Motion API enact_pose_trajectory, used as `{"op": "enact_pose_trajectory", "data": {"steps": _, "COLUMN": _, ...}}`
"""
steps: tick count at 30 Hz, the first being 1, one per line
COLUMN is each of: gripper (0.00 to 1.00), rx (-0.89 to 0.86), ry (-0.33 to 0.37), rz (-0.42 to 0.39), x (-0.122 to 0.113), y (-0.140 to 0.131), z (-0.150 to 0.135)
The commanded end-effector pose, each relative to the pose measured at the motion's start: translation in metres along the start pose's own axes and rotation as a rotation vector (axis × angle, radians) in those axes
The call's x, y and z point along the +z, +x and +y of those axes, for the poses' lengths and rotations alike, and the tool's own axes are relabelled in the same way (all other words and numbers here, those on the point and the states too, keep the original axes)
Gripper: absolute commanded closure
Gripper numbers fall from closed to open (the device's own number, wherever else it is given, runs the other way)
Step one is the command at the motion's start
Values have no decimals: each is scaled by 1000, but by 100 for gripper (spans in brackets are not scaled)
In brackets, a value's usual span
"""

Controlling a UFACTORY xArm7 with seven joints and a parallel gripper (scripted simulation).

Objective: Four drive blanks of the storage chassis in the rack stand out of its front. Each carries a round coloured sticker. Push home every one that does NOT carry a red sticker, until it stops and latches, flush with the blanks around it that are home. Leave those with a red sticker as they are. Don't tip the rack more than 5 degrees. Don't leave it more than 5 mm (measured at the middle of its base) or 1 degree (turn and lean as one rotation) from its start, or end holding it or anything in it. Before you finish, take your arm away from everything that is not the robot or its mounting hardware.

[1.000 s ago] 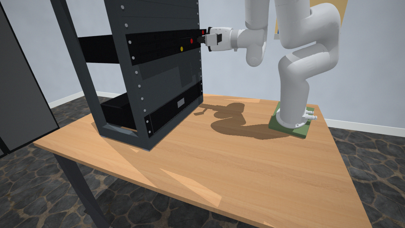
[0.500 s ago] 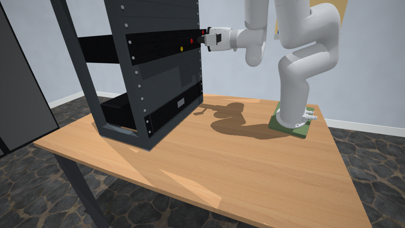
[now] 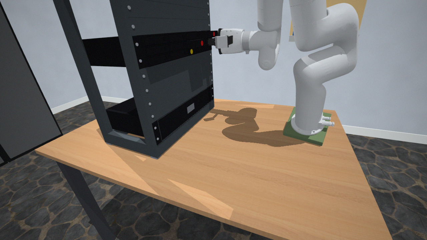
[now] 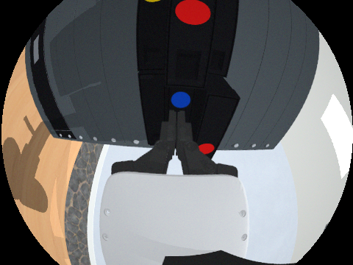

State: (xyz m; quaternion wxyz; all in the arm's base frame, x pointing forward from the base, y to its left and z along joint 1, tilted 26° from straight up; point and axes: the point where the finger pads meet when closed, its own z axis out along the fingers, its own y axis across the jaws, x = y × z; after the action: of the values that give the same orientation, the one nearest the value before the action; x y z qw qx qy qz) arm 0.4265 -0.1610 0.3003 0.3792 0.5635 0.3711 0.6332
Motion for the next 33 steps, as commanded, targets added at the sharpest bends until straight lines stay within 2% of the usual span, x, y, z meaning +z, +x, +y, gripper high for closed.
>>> {"op": "enact_pose_trajectory", "data": {"steps": 1, "gripper": 100, "rx": -2, "ry": -2, "rz": 0, "x": 1, "y": 0, "z": 1}}
{"op": "enact_pose_trajectory", "data": {"steps": 25, "gripper": 100, "rx": -2, "ry": -2, "rz": 0, "x": 4, "y": 0, "z": 1}}
{"op": "enact_pose_trajectory", "data": {"steps": 33, "gripper": 100, "rx": -2, "ry": -2, "rz": 0, "x": -7, "y": 0, "z": 1}}
